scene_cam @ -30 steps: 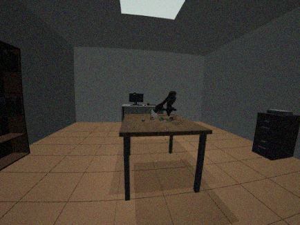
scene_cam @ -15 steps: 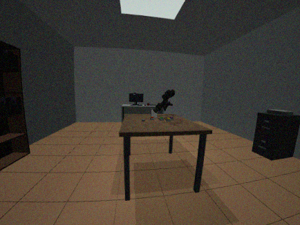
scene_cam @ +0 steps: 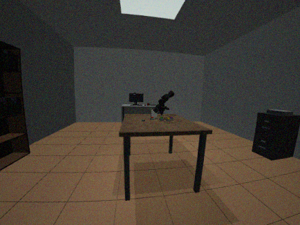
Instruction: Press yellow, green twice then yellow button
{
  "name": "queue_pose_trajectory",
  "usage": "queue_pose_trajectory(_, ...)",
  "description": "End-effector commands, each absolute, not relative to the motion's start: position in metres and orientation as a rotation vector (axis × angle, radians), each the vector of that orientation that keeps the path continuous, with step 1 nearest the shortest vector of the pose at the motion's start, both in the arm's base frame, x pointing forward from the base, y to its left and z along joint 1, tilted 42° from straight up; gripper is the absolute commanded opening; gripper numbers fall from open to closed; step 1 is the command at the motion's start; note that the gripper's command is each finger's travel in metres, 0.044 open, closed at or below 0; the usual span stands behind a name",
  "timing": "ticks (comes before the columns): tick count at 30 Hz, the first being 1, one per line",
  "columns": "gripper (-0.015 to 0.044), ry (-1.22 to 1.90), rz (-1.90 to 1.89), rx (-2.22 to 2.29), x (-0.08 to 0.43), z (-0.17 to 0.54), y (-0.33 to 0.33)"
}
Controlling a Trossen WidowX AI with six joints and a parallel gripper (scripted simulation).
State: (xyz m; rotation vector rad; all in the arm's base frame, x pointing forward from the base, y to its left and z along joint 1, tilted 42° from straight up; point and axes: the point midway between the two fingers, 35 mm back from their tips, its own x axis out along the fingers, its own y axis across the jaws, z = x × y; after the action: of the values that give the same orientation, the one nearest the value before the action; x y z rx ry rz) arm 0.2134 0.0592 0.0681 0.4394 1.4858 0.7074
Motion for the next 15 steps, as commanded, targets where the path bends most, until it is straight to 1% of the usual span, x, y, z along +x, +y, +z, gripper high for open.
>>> queue_pose_trajectory(1, 0.0020, 1.475, 0.705, 0.446, 0.214, 0.064, 0.063)
queue_pose_trajectory(15, 0.0020, 1.475, 0.705, 0.446, 0.214, 0.048, 0.078)
